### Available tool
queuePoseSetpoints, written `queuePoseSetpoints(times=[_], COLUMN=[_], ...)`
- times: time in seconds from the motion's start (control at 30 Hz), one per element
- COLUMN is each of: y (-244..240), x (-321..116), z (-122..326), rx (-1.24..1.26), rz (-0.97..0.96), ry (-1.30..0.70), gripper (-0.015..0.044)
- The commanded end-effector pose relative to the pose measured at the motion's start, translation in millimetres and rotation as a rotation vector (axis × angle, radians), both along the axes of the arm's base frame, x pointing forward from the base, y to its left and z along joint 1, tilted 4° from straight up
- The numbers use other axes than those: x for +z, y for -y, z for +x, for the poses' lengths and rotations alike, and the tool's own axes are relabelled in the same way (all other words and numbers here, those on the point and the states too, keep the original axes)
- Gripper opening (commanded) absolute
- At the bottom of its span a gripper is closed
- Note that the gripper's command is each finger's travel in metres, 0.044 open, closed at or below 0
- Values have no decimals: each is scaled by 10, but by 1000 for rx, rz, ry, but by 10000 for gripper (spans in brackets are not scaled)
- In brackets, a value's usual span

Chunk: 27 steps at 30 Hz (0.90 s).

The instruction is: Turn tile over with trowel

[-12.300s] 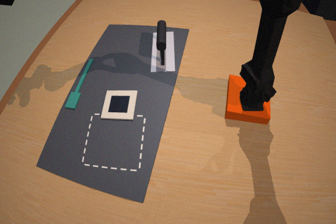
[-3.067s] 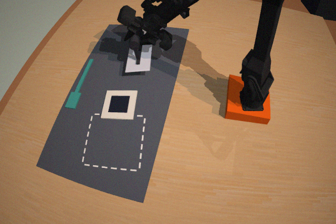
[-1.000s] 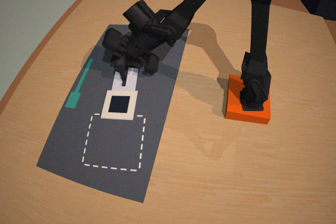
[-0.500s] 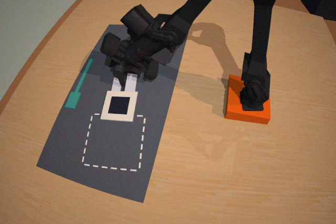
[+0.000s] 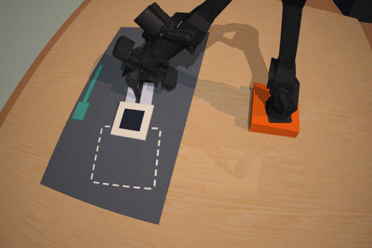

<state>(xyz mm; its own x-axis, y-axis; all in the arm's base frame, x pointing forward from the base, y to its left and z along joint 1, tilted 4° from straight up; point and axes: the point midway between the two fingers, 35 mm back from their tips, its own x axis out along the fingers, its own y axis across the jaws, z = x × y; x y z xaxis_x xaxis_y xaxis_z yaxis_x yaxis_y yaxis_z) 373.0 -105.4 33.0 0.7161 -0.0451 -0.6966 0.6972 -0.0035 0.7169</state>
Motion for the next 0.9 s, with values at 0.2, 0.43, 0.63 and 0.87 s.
queuePoseSetpoints(times=[0.2, 0.43, 0.63, 0.87], y=[-67, -157, -249, -369], x=[273, 373, 443, 502], z=[74, 82, 89, 96], rx=[3, 3, 3, 3], rz=[7, 8, 9, 10], ry=[36, 36, 36, 36], gripper=[0, 0, 0, 0])
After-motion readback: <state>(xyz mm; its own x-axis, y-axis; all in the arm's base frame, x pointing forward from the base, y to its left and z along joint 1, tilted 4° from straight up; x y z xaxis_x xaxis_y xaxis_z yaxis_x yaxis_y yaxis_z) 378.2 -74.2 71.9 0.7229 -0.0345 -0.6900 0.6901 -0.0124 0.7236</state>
